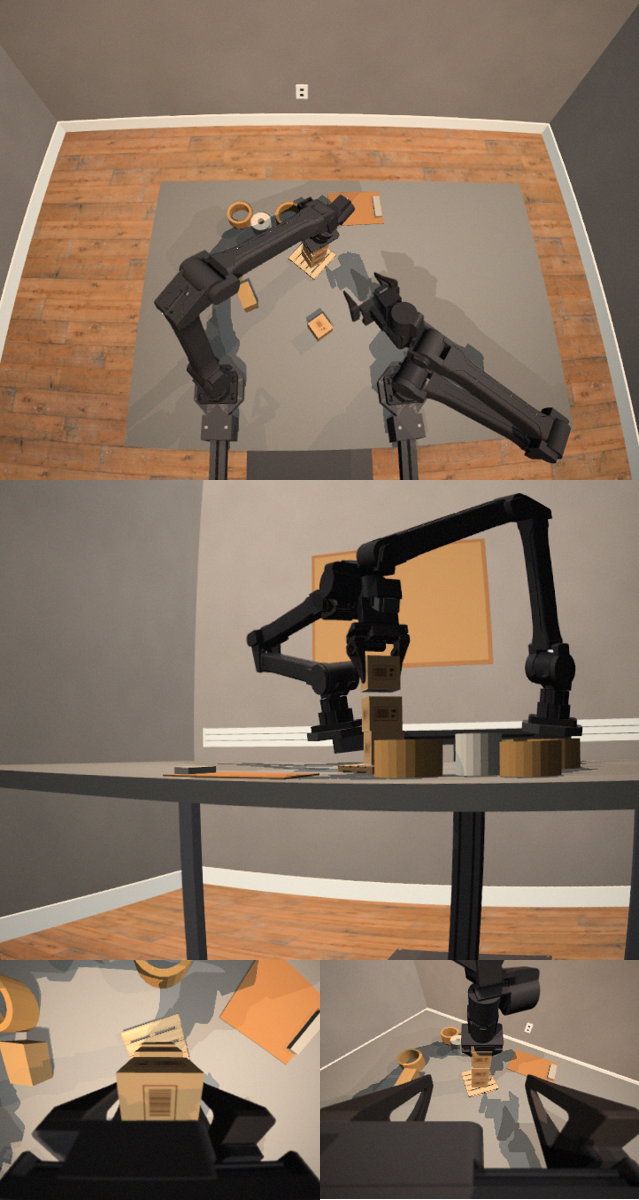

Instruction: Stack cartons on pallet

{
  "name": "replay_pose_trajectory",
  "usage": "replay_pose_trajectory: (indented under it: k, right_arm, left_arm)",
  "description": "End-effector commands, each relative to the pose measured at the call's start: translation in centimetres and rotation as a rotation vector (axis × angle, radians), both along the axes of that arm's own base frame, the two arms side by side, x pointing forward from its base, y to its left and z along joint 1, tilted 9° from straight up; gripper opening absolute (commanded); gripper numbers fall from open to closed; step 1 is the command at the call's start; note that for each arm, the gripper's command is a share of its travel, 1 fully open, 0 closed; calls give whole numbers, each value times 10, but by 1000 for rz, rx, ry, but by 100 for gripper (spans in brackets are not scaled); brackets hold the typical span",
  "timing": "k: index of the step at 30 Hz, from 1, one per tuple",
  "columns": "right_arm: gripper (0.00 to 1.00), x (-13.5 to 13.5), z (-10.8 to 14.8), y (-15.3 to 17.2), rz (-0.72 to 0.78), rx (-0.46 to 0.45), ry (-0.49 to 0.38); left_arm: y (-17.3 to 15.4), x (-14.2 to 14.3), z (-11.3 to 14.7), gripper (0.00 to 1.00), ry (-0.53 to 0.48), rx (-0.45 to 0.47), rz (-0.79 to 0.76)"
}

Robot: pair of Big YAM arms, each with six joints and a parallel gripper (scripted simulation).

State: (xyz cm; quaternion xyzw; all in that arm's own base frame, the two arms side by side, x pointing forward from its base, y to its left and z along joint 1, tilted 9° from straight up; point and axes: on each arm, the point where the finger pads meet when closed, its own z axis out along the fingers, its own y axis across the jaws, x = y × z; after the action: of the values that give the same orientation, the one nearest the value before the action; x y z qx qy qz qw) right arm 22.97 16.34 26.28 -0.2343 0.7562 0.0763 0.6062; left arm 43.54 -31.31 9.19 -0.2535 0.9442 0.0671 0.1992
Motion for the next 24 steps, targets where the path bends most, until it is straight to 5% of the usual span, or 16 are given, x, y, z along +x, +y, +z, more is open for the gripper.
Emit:
replay_pose_trajectory:
  k: [1,24]
  right_arm:
    - [100,2,31,0,-6,39,-30]
    - [100,2,31,0,-6,39,-30]
  left_arm:
    - [7,8,-11,54,8,7,11]
    - [7,11,-20,54,5,4,10]
